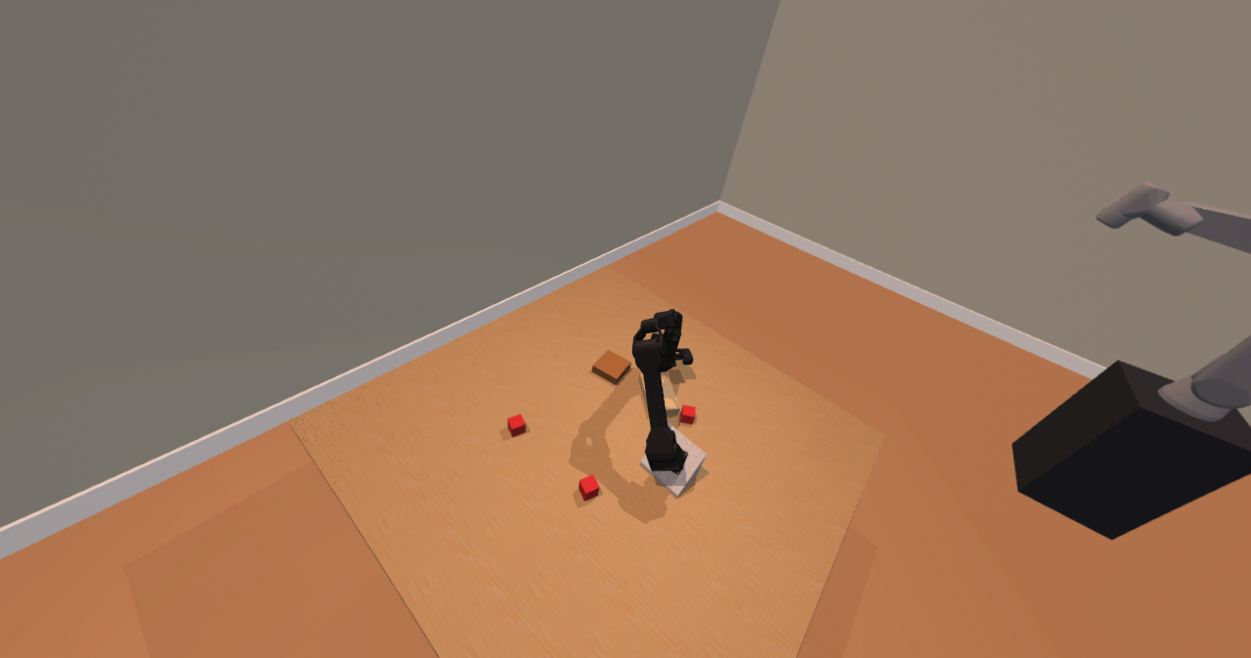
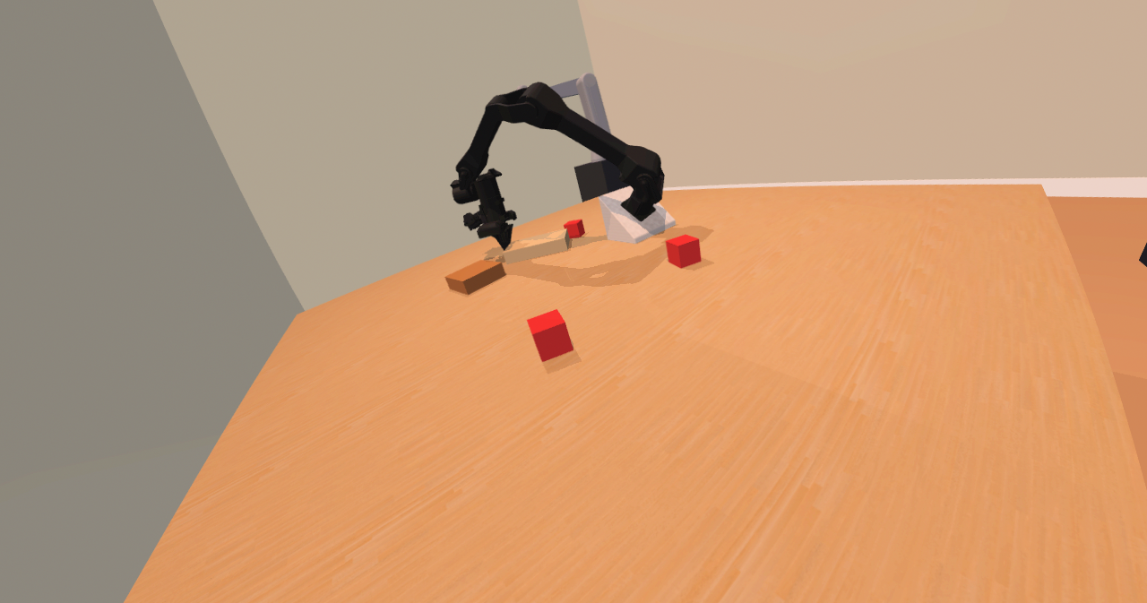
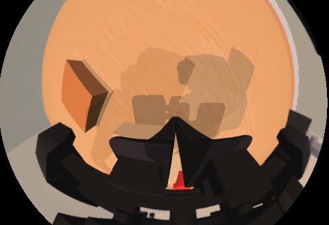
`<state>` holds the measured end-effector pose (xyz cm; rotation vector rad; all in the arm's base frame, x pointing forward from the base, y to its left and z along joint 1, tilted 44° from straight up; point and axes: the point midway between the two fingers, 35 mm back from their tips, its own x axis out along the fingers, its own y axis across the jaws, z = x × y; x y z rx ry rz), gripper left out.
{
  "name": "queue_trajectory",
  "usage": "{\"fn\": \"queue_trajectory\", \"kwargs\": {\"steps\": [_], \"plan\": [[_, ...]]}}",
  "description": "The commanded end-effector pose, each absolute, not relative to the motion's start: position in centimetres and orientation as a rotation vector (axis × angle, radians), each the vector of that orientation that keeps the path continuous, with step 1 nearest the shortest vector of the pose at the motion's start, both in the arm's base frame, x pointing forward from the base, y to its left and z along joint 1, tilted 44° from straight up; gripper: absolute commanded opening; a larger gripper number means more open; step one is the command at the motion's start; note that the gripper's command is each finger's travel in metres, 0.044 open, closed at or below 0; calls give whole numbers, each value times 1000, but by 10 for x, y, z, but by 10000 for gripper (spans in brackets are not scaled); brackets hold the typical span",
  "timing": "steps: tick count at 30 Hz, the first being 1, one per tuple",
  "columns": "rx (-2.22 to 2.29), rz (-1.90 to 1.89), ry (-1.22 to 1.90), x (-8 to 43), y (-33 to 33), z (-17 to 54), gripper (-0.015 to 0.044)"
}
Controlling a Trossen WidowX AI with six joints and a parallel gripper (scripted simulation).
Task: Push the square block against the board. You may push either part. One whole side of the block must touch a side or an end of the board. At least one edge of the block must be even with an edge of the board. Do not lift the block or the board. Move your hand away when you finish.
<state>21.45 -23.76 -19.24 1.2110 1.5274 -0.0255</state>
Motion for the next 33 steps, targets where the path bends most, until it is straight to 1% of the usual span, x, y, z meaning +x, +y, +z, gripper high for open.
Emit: {"fn": "queue_trajectory", "kwargs": {"steps": [1,33], "plan": [[1209,-21,1533,209,-233,-190,0],[1210,-21,1536,174,-205,-172,0]]}}
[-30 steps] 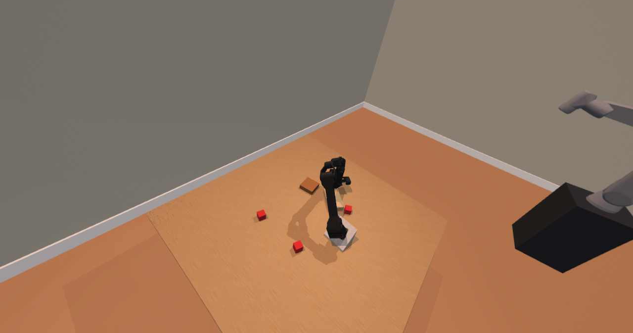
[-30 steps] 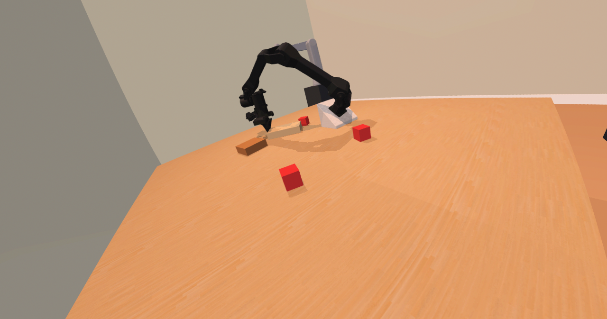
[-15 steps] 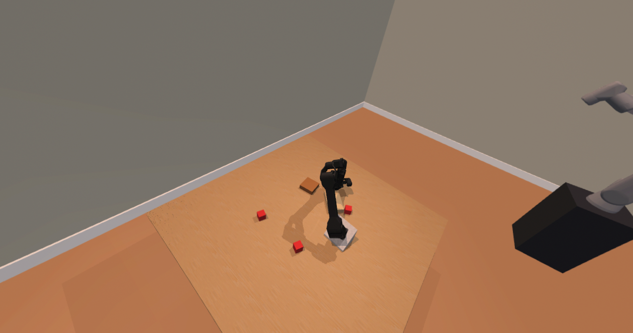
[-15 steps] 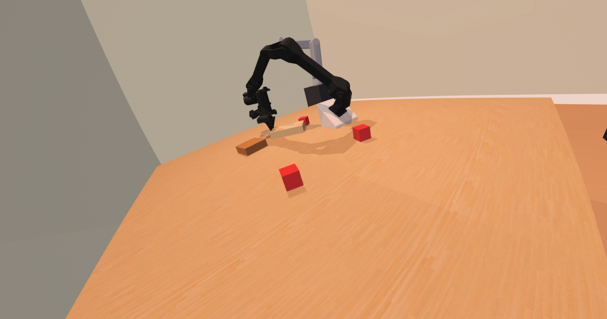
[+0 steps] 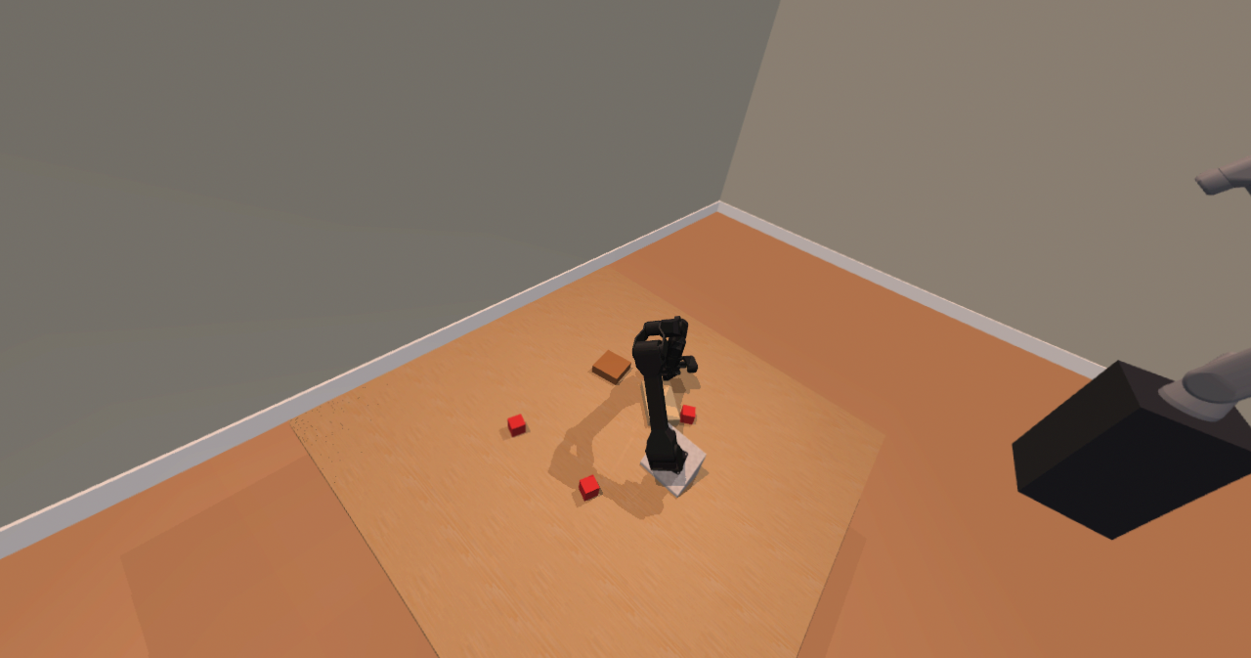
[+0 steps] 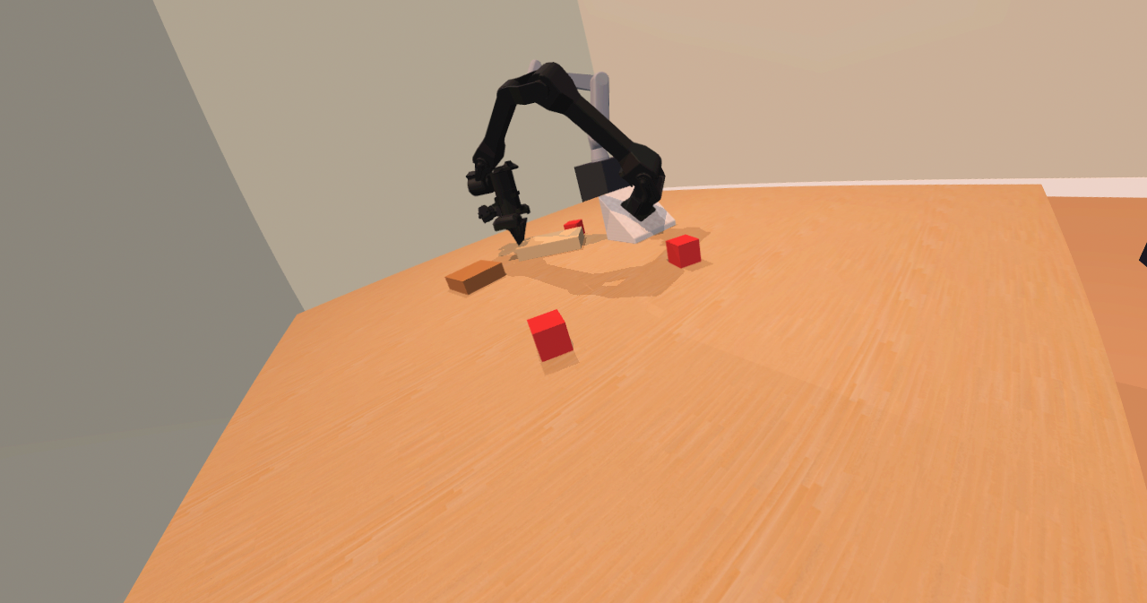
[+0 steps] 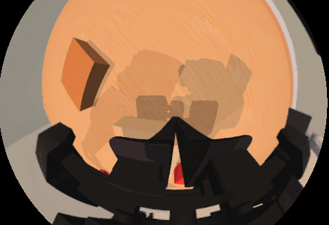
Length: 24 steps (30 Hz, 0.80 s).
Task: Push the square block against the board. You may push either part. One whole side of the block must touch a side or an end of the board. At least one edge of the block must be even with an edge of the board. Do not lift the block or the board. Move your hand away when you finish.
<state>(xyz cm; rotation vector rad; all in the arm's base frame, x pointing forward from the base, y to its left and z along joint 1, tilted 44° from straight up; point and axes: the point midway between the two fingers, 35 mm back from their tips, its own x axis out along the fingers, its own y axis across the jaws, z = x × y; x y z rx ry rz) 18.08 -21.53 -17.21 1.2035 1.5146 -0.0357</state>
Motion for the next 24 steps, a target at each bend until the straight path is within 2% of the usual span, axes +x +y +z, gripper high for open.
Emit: {"fn": "queue_trajectory", "kwargs": {"steps": [1,24], "plan": [[1211,-21,1536,173,-204,-171,0],[1212,-21,1538,149,-182,-157,0]]}}
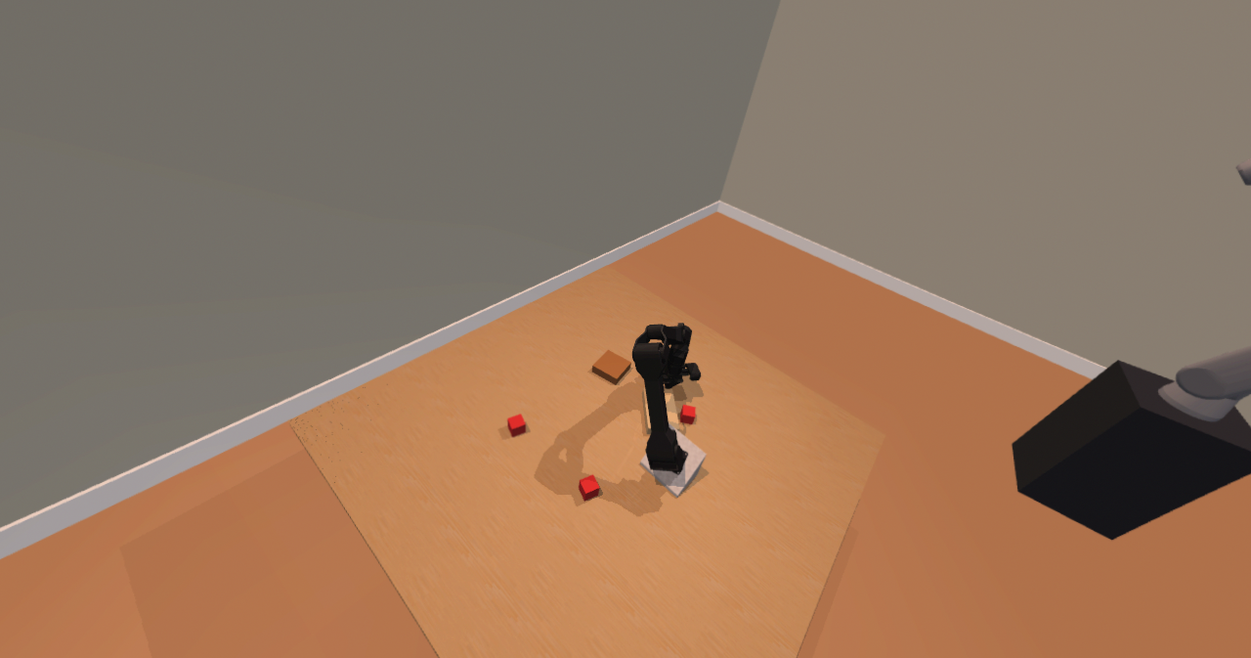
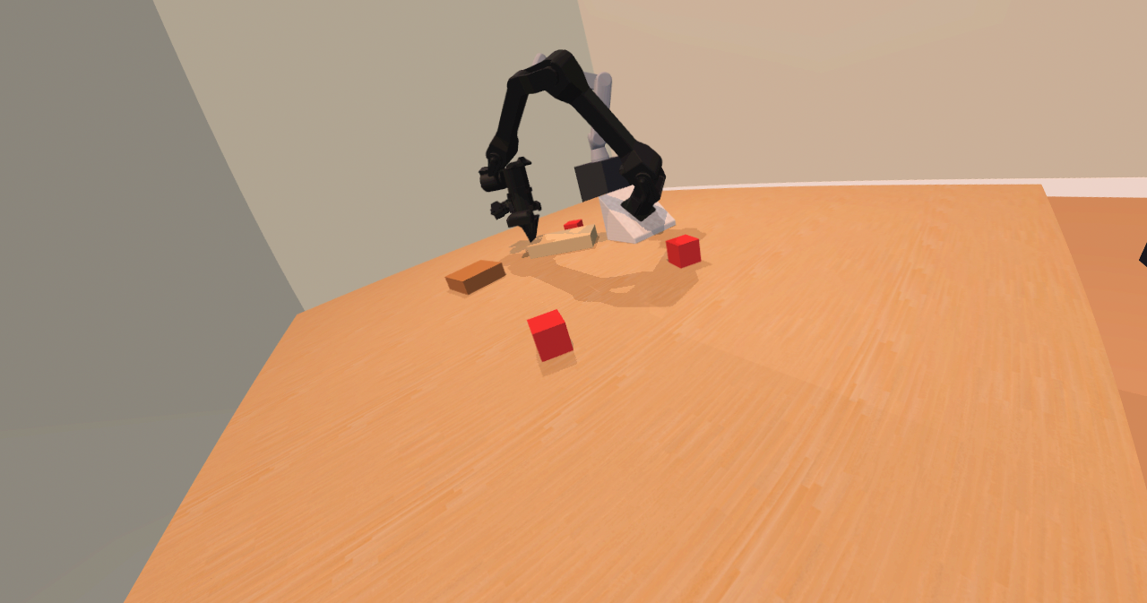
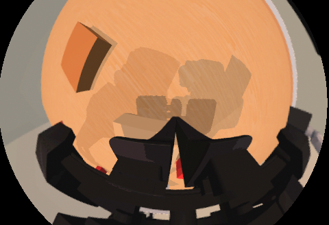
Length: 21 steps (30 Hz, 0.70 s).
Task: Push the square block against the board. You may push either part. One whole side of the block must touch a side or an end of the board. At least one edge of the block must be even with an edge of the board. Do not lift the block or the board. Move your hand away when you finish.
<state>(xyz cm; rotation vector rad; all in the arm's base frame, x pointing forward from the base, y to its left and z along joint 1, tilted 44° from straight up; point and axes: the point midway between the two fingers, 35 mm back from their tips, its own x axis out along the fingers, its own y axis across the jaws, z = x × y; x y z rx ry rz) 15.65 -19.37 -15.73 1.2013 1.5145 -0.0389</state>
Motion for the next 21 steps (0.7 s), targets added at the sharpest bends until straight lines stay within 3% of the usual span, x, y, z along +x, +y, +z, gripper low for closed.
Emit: {"fn": "queue_trajectory", "kwargs": {"steps": [1,21], "plan": [[1212,-21,1538,148,-181,-156,0],[1212,-21,1539,147,-178,-154,0]]}}
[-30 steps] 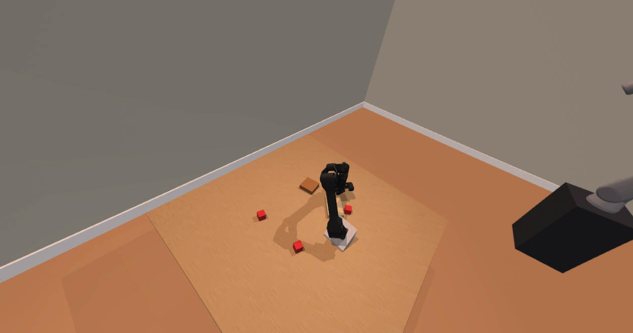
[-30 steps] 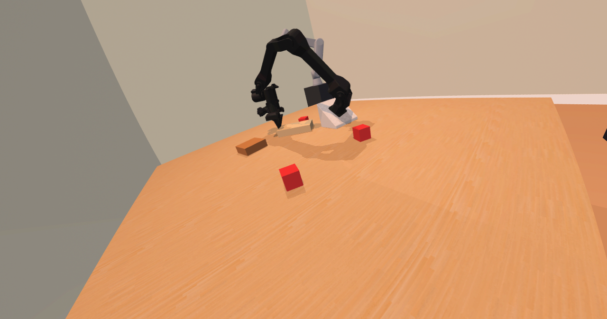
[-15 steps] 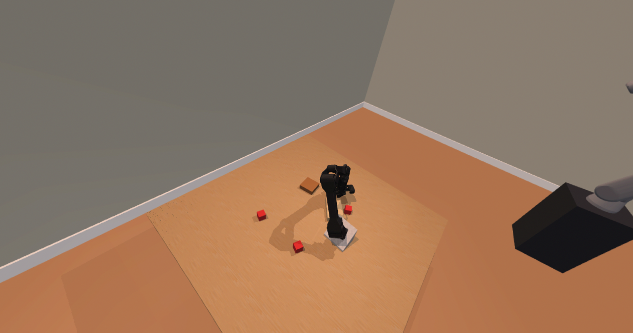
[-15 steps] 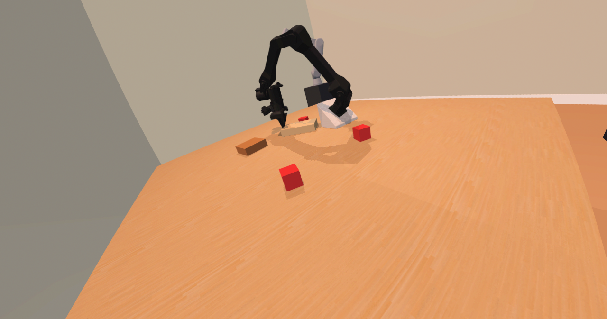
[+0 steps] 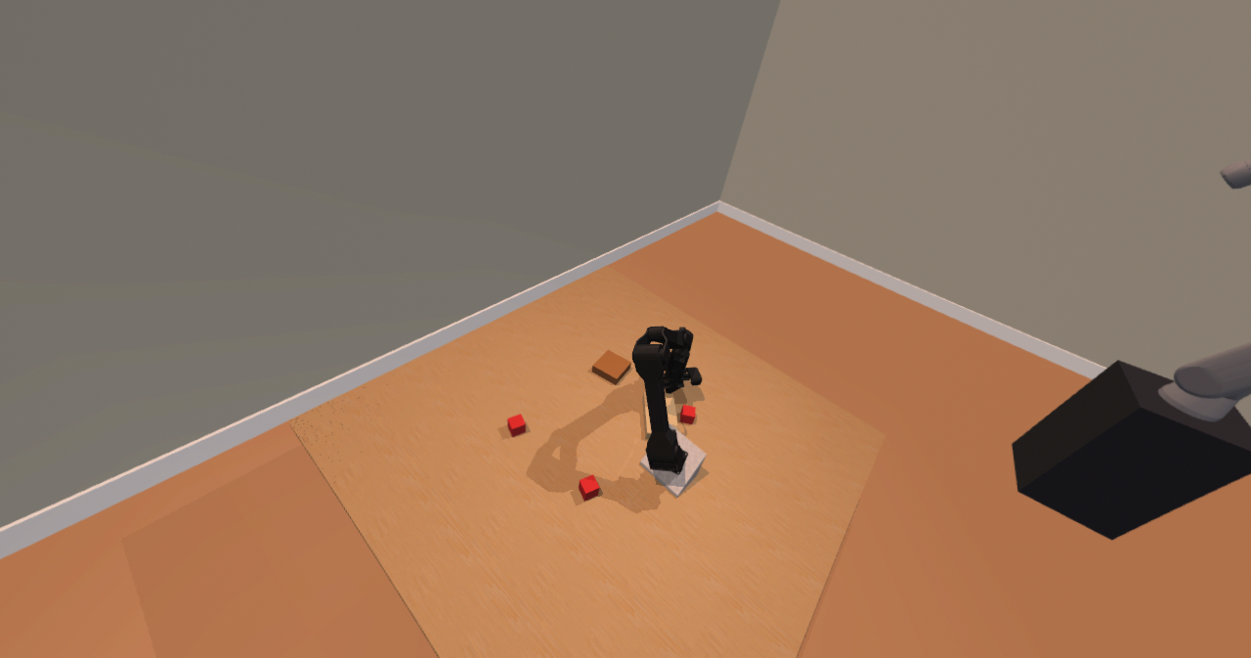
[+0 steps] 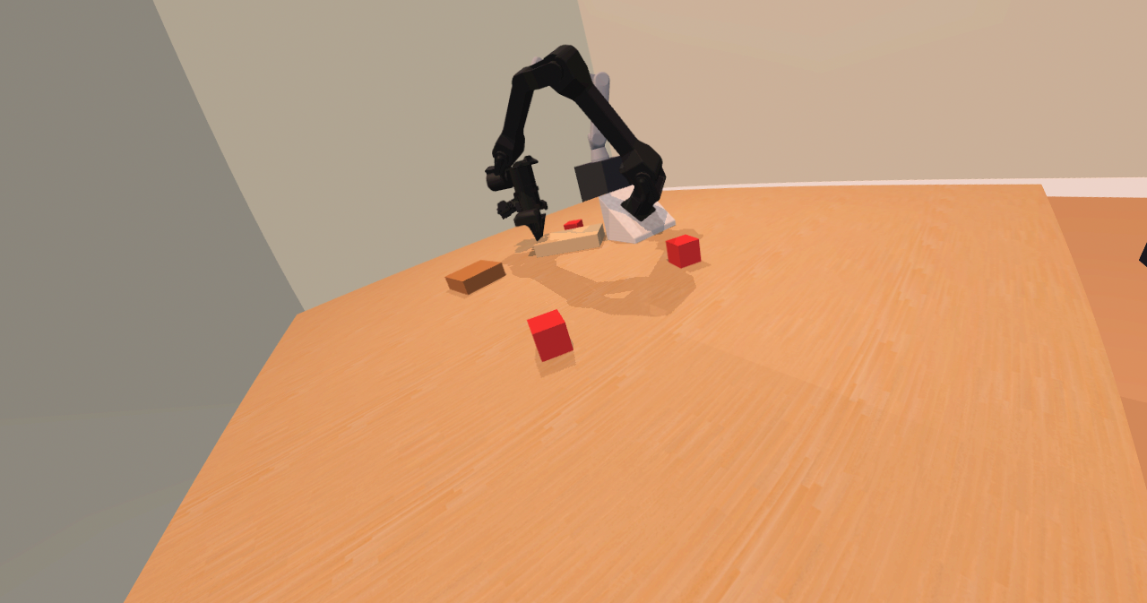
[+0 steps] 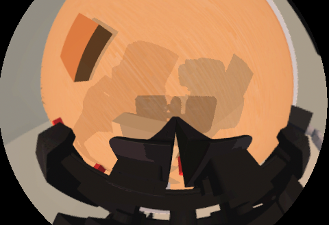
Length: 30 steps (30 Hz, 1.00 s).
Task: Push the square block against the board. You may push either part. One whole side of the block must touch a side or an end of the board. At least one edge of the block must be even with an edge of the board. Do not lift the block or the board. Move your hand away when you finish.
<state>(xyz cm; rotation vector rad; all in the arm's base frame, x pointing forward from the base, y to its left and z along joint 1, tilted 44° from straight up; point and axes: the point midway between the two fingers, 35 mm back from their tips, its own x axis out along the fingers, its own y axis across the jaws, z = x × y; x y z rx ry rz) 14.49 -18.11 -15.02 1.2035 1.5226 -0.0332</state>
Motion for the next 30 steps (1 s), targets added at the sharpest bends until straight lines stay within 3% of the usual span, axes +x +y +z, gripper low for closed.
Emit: {"fn": "queue_trajectory", "kwargs": {"steps": [1,30], "plan": [[1212,-21,1538,148,-179,-155,0],[1203,-22,1535,175,-205,-168,0]]}}
